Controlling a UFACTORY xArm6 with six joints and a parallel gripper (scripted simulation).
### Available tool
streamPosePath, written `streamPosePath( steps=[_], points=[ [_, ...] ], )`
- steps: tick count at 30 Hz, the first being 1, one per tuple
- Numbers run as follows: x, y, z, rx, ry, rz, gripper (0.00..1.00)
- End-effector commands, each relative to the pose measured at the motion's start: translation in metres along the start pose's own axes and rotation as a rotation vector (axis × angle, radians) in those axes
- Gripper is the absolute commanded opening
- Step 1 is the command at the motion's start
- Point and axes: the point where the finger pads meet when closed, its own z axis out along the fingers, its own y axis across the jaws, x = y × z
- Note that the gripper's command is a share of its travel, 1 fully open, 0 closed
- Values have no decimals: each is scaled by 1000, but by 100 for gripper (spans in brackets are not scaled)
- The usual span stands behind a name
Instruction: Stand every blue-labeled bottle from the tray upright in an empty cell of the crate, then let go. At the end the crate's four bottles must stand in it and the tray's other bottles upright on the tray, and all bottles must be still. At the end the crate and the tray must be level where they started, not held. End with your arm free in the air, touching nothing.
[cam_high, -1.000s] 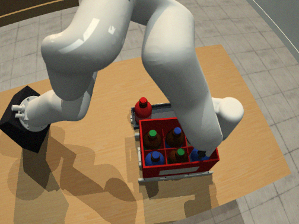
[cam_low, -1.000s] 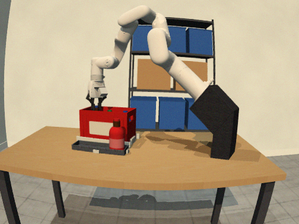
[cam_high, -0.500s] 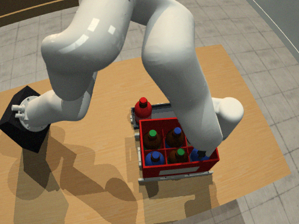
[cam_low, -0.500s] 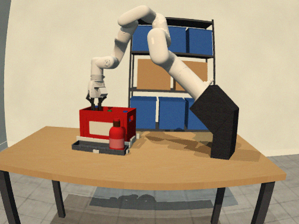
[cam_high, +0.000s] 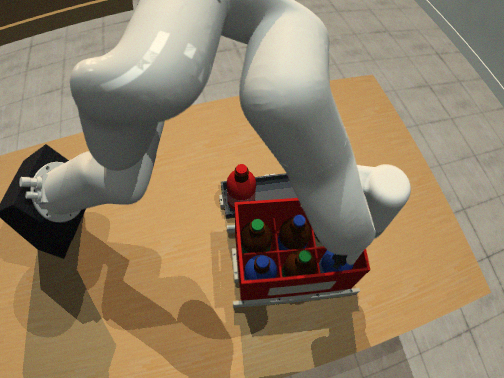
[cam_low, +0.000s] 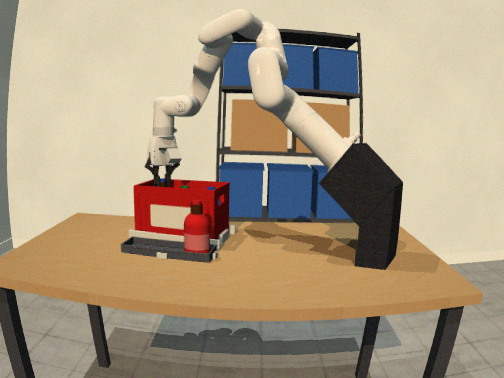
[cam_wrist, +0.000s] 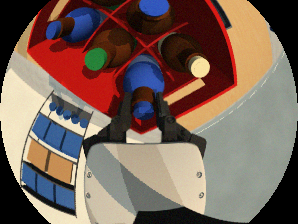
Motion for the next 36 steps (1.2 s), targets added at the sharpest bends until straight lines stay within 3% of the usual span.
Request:
streamPosePath(
  steps=[1, 36],
  points=[
    [-1, 1, 0, -2, -4, 0, 0],
    [-2, 1, 14, -2, -4, 0, 0]
  ],
)
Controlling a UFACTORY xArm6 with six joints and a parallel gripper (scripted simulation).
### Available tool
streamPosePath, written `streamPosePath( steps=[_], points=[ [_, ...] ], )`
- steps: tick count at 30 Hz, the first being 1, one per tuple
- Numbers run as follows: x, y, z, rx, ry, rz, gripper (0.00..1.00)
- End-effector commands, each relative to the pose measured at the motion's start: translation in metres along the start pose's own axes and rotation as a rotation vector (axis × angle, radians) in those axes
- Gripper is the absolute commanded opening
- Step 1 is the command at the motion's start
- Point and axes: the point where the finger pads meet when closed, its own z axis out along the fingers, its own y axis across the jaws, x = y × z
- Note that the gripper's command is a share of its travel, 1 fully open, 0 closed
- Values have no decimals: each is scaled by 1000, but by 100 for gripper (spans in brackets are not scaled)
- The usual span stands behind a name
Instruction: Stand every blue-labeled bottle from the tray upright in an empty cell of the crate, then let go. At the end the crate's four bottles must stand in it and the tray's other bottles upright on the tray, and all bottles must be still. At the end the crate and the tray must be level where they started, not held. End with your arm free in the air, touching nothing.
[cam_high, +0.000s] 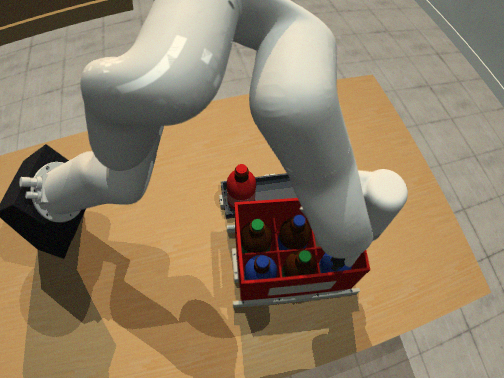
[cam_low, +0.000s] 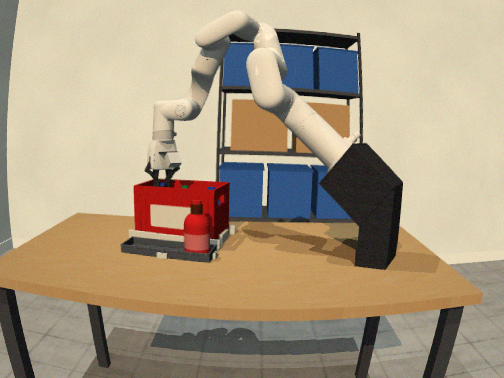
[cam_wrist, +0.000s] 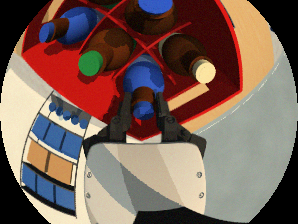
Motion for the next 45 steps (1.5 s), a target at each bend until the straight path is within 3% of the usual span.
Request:
streamPosePath(
  steps=[1, 34, 35, 45],
  points=[
    [-1, 1, 1, -2, -4, 0, 0],
    [-1, 1, 3, -2, -4, 0, 0],
    [-1, 1, 3, -2, -4, 0, 65],
    [-1, 1, 3, -2, -4, 0, 65]
  ],
)
